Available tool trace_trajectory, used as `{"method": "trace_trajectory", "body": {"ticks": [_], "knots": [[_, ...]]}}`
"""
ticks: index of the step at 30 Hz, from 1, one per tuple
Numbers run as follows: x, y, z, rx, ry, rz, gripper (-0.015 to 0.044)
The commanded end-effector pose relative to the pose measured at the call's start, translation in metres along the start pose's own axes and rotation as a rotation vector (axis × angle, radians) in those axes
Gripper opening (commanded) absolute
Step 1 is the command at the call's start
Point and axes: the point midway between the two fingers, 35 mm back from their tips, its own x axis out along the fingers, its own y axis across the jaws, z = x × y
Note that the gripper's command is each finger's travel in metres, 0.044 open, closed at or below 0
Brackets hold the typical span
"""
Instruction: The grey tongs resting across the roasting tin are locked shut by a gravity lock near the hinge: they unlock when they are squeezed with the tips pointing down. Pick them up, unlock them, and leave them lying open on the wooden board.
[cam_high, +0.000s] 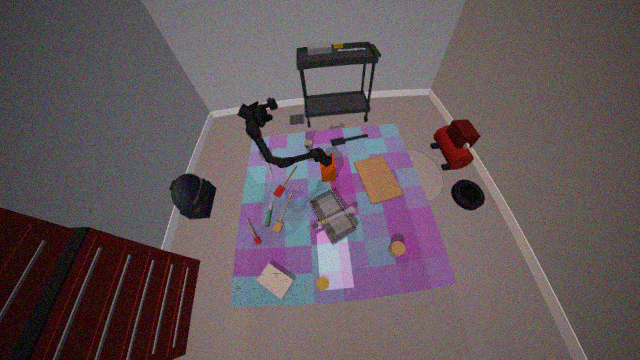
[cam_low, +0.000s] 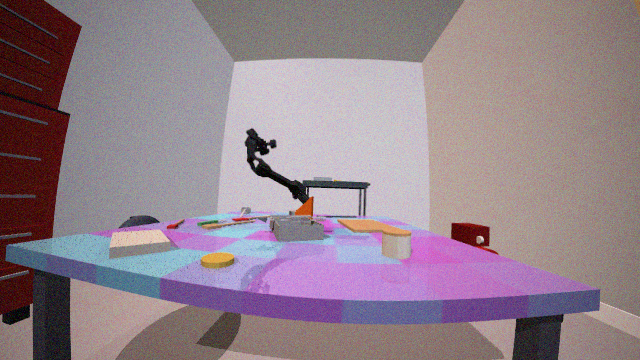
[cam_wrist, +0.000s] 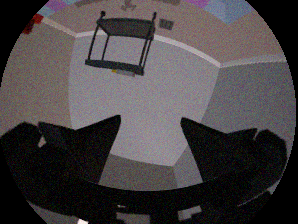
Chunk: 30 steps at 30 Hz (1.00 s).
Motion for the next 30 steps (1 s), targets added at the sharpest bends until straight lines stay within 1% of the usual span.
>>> {"method": "trace_trajectory", "body": {"ticks": [1, 5, 6, 12, 17, 20, 23, 27, 30], "knots": [[0.000, 0.001, 0.000, 0.003, 0.001, 0.004, 0.0374], [0.007, 0.023, -0.007, 0.085, 0.043, 0.092, 0.0269], [0.009, 0.029, -0.009, 0.113, 0.055, 0.115, 0.0260], [0.018, 0.084, -0.027, 0.316, 0.164, 0.288, 0.0260], [0.010, 0.140, -0.039, 0.528, 0.306, 0.450, 0.0260], [-0.001, 0.183, -0.048, 0.701, 0.434, 0.549, 0.0260], [-0.020, 0.221, -0.054, 0.832, 0.572, 0.631, 0.0260], [-0.035, 0.240, -0.053, 0.897, 0.642, 0.673, 0.0260], [-0.055, 0.269, -0.055, 1.013, 0.767, 0.720, 0.0260]]}}
